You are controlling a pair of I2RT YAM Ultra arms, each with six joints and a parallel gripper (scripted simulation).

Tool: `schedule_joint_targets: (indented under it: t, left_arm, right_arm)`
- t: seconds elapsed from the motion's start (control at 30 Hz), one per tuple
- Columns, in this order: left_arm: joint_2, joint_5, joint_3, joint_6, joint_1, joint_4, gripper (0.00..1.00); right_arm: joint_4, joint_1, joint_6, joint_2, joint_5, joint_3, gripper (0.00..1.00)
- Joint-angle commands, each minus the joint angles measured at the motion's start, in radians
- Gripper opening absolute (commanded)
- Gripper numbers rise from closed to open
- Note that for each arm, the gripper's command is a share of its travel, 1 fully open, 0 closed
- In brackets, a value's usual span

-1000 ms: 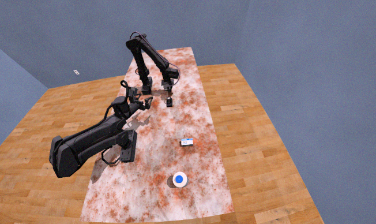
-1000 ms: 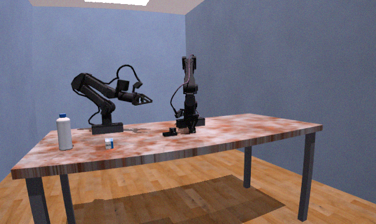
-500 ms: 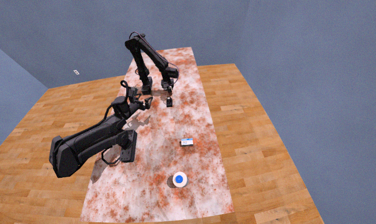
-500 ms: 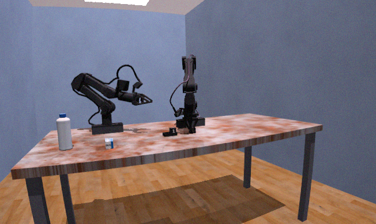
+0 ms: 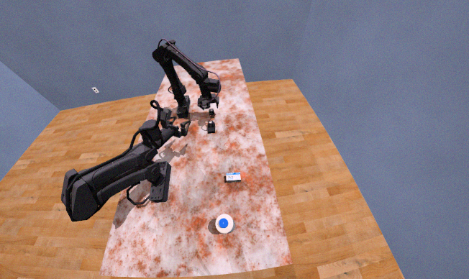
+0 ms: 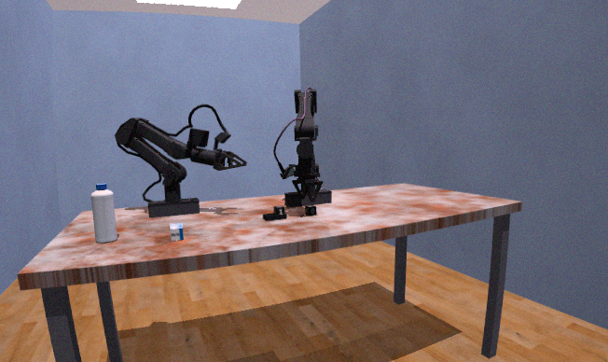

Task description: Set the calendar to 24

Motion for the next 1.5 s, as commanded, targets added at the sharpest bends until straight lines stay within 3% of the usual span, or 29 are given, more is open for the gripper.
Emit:
schedule_joint_targets:
  t: [0.0, 0.3, 0.53, 0.8, 1.03, 1.47]
  left_arm:
    - [-0.048, 0.002, 0.067, -0.003, -0.009, -0.097, 1.0]
    - [-0.002, 0.002, 0.092, 0.024, 0.027, -0.137, 1.0]
    - [-0.02, -0.08, 0.093, 0.072, -0.014, -0.17, 1.0]
    - [-0.011, -0.281, 0.09, 0.195, -0.265, -0.226, 1.0]
    - [0.012, -0.373, 0.08, 0.239, -0.434, -0.252, 1.0]
    - [0.015, -0.371, 0.075, 0.228, -0.477, -0.241, 1.0]
  right_arm:
    - [0.012, 0.004, 0.001, 0.004, 0.006, 0.005, 1.0]
    - [0.012, 0.004, 0.001, 0.004, 0.006, 0.005, 1.0]
    - [-0.089, 0.01, 0.0, -0.021, 0.0, 0.021, 1.0]
    - [-0.357, 0.02, -0.006, -0.197, -0.021, 0.113, 1.0]
    - [-0.525, 0.026, -0.009, -0.337, -0.025, 0.192, 1.0]
    - [-0.54, 0.026, -0.009, -0.361, -0.025, 0.212, 1.0]
